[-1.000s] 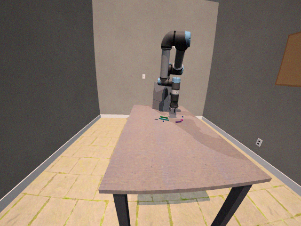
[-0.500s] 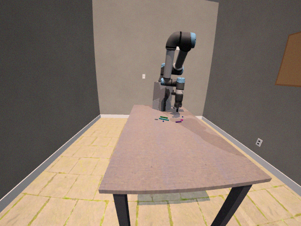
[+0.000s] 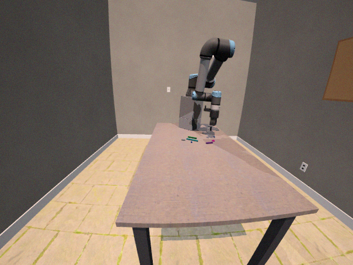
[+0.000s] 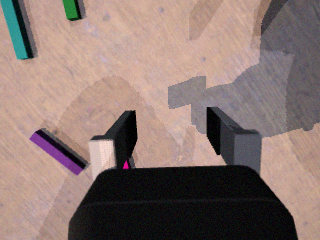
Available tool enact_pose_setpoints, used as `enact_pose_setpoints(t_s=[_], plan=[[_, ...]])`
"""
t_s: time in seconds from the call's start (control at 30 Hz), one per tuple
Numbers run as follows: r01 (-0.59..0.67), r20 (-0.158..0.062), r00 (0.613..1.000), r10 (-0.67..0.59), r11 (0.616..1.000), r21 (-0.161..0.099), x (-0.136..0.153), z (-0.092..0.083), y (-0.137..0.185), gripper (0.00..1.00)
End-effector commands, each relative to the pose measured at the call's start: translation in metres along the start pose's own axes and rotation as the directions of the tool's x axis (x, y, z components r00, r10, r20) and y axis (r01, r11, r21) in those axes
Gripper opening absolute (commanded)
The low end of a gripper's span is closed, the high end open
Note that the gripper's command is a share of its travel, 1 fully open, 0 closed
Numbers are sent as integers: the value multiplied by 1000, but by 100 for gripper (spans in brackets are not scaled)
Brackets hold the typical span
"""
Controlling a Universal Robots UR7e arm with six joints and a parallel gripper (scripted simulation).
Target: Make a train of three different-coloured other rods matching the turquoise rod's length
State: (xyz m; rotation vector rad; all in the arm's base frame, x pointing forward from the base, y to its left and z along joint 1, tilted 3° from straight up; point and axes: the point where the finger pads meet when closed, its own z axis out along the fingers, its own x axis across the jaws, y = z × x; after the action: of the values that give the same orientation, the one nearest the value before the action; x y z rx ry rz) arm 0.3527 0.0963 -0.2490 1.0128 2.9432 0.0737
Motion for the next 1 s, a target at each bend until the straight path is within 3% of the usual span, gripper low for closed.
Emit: enact_pose_setpoints(t_s=[0.0, 0.23, 0.5, 0.57, 0.8, 0.97], plan=[[108, 1, 994, -108, 994, -1, 7, -1, 6, 100], [347, 2, 938, -347, 938, -1, 25, -2, 20, 100], [554, 3, 832, -554, 832, -2, 43, -3, 33, 100], [554, 3, 832, -554, 832, -2, 43, -3, 33, 100], [643, 3, 766, -643, 766, -2, 52, -4, 39, 100], [659, 3, 752, -659, 752, -2, 53, -4, 40, 100]])
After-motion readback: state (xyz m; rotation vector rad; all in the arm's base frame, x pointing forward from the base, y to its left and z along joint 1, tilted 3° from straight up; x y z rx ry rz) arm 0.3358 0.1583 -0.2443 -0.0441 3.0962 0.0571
